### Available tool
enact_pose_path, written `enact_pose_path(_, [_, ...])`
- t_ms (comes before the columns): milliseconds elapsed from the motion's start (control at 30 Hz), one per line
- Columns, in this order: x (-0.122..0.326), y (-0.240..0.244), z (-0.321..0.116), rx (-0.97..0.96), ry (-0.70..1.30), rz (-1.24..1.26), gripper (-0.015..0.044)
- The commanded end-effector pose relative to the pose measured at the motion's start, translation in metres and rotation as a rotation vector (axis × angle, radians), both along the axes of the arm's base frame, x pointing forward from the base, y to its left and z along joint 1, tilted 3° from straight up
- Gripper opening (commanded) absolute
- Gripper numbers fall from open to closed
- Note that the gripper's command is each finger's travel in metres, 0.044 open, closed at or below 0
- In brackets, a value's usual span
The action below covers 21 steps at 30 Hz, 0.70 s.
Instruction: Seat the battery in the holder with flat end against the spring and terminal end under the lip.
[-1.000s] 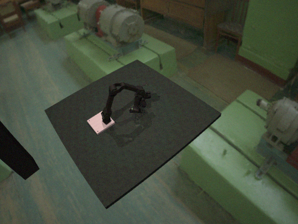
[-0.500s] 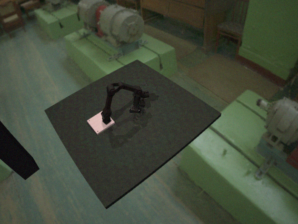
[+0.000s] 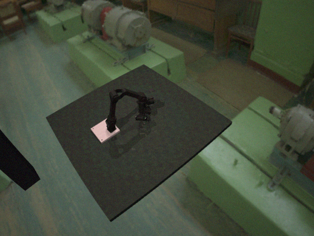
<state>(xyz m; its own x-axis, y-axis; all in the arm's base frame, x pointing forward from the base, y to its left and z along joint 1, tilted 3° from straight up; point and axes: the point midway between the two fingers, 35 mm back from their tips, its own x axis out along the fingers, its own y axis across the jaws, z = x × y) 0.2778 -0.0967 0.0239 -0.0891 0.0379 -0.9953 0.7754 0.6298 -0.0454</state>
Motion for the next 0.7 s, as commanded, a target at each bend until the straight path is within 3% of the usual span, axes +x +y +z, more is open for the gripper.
enact_pose_path(0, [0.001,-0.003,0.000,-0.030,-0.022,-0.006,0.0076])
enact_pose_path(667, [-0.008,0.007,-0.001,-0.030,-0.026,-0.007,0.0076])
